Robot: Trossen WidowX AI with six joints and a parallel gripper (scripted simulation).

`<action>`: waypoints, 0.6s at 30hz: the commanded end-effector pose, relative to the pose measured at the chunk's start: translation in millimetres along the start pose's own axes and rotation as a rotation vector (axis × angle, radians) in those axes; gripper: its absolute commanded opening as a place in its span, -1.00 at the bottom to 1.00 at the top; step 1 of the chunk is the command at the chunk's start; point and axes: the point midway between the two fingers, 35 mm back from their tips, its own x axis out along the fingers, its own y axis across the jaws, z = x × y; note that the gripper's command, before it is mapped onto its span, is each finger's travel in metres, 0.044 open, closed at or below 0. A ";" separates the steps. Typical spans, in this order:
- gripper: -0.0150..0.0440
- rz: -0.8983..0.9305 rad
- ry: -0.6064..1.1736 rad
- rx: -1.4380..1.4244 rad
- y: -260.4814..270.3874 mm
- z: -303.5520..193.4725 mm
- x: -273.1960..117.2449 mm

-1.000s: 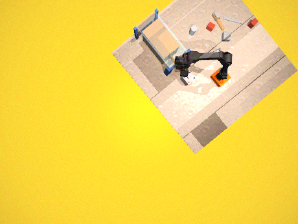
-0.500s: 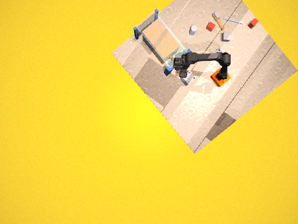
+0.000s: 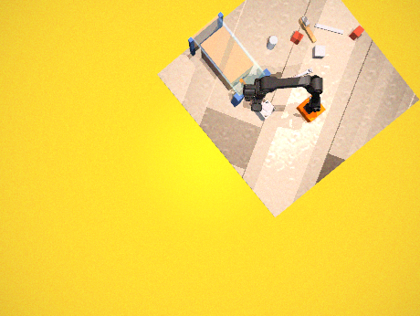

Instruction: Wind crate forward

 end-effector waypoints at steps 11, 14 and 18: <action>-0.49 0.036 -0.015 -0.027 34.3 9.0 -0.1; -0.49 0.037 -0.015 -0.027 38.4 9.5 -0.2; -0.49 0.037 -0.015 -0.027 42.5 9.8 -0.4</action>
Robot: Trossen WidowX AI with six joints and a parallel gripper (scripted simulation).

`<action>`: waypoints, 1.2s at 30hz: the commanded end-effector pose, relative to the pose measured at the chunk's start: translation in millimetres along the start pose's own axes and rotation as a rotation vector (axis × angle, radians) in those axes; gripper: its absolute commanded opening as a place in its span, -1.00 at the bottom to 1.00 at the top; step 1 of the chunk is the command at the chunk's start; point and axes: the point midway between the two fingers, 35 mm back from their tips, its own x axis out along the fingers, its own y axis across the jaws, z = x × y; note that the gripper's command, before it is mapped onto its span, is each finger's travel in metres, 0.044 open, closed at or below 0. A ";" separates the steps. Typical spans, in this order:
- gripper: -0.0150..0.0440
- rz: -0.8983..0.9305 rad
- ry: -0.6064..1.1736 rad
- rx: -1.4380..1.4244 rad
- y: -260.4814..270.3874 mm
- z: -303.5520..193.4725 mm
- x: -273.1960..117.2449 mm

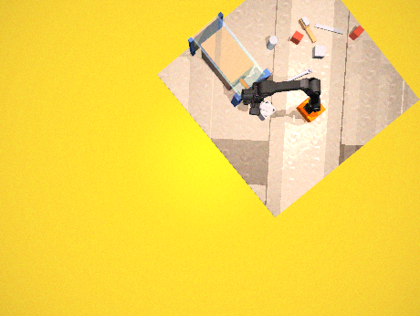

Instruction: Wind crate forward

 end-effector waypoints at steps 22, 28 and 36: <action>-0.49 0.031 0.001 -0.018 41.0 0.4 0.2; -0.49 0.032 0.001 -0.018 48.1 -0.9 0.0; -0.49 0.033 0.002 -0.018 56.0 -3.0 -0.3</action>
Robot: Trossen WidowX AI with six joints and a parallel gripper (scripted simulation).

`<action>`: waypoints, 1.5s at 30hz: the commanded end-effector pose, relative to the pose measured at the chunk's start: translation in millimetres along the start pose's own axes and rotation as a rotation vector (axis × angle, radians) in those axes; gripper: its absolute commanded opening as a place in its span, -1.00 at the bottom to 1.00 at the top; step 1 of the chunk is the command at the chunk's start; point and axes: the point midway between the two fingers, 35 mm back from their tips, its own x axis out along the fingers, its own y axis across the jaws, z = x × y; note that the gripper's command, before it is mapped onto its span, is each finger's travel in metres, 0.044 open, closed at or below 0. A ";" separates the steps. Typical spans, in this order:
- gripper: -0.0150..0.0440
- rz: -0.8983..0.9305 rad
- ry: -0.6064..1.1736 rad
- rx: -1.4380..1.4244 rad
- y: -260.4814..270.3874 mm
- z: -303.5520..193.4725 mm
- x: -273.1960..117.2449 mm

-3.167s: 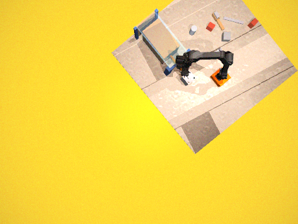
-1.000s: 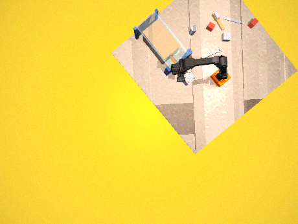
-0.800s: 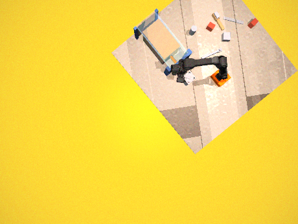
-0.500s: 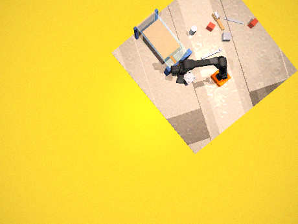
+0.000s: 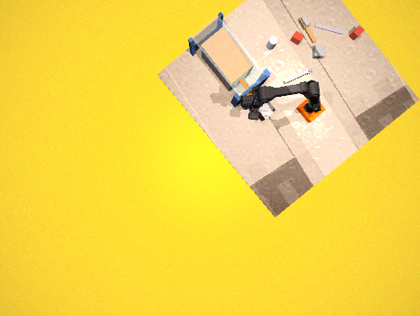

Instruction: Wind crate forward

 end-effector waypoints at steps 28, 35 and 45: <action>-0.49 0.042 0.014 -0.038 53.9 -19.1 -1.0; -0.49 0.042 0.015 -0.038 58.9 -22.8 -1.2; -0.49 0.043 0.015 -0.038 66.7 -29.5 -1.5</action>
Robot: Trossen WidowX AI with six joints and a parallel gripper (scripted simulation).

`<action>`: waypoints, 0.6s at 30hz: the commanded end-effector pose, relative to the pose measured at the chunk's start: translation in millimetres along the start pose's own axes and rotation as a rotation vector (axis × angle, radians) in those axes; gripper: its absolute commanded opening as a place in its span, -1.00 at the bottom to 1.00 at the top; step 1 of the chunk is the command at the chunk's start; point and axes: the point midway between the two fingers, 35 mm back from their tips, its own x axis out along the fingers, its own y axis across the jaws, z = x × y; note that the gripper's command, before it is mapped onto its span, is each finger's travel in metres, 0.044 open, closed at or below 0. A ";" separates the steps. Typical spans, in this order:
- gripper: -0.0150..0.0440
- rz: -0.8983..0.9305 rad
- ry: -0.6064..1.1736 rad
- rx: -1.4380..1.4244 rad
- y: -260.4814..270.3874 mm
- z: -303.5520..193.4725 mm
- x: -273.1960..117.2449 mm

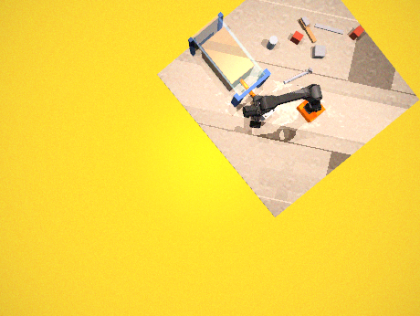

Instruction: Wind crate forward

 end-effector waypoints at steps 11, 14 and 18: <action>-0.49 0.025 0.037 -0.032 27.5 -23.7 2.0; -0.49 0.025 0.037 -0.032 29.3 -25.9 1.9; -0.49 0.025 0.037 -0.033 31.8 -29.2 1.7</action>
